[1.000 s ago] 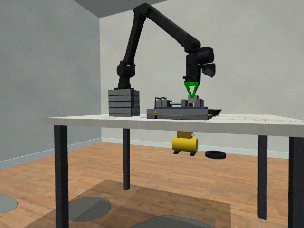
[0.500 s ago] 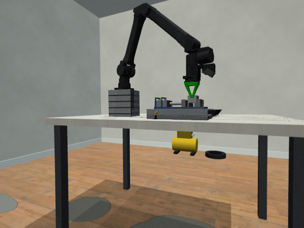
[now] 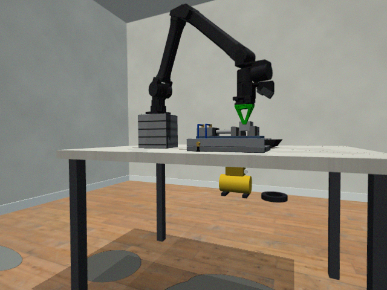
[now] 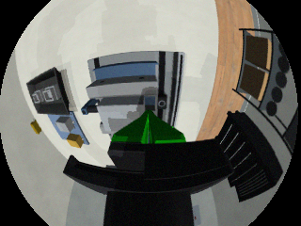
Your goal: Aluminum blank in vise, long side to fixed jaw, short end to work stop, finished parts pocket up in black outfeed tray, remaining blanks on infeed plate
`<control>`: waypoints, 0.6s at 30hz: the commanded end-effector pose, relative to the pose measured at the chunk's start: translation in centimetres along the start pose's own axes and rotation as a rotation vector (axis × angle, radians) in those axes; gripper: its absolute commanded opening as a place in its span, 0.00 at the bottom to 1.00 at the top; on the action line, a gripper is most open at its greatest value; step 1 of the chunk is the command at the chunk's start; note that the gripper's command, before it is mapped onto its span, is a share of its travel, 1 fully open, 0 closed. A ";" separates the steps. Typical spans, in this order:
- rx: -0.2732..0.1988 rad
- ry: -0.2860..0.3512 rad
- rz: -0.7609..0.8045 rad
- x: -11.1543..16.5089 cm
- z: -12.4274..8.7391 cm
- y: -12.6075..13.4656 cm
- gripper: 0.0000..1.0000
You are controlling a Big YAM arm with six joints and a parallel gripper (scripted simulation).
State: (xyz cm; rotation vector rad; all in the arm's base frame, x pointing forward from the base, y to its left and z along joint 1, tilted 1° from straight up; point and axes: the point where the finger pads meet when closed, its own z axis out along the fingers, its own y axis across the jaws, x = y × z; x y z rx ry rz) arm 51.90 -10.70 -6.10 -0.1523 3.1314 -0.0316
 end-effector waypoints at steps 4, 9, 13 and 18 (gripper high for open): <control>-0.008 0.002 -0.016 0.1 0.2 2.1 0.00; -0.008 0.001 -0.016 0.0 0.2 2.1 0.00; -0.008 0.002 -0.016 0.0 0.2 2.1 0.00; -0.008 0.003 -0.016 0.1 0.3 2.2 0.00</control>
